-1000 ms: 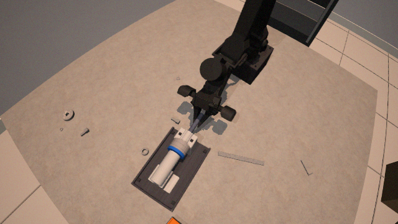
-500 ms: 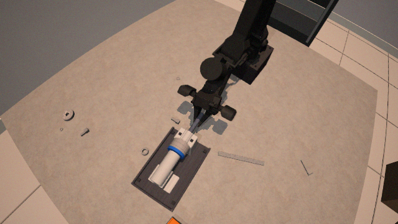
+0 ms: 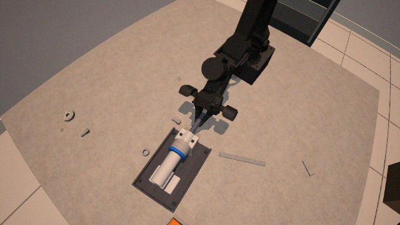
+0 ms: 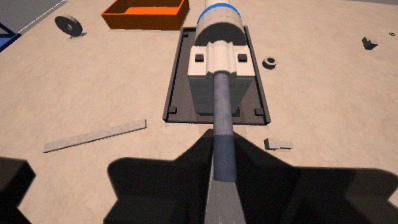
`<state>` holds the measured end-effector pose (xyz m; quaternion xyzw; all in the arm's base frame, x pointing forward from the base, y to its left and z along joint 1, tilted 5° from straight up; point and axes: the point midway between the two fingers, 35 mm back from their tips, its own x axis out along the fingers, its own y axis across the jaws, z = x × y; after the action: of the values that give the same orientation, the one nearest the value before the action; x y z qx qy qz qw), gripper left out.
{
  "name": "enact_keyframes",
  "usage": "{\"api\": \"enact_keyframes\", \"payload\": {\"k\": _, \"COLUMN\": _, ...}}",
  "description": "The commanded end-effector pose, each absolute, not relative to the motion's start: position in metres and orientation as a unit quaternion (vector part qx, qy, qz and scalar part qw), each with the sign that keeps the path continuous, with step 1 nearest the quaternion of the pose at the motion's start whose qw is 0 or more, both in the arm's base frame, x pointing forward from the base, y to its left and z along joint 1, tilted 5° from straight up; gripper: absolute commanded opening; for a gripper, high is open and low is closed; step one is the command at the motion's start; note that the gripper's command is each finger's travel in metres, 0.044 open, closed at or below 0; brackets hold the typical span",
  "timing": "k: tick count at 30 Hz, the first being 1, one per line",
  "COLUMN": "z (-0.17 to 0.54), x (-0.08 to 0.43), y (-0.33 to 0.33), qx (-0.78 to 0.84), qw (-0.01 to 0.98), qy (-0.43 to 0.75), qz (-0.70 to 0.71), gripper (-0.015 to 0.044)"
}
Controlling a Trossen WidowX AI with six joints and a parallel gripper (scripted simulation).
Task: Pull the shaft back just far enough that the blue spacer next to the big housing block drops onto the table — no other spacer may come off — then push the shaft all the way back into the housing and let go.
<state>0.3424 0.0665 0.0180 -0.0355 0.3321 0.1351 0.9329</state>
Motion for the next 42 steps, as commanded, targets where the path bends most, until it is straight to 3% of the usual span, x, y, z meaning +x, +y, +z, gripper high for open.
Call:
{"api": "enact_keyframes", "payload": {"k": 1, "z": 0.0177, "x": 0.3413, "y": 0.0667, "qx": -0.036, "qw": 0.932, "qy": 0.332, "qz": 0.137, "gripper": 0.0000}}
{"api": "enact_keyframes", "payload": {"k": 42, "z": 0.0171, "x": 0.3368, "y": 0.0654, "qx": -0.037, "qw": 0.932, "qy": 0.332, "qz": 0.137, "gripper": 0.0000}}
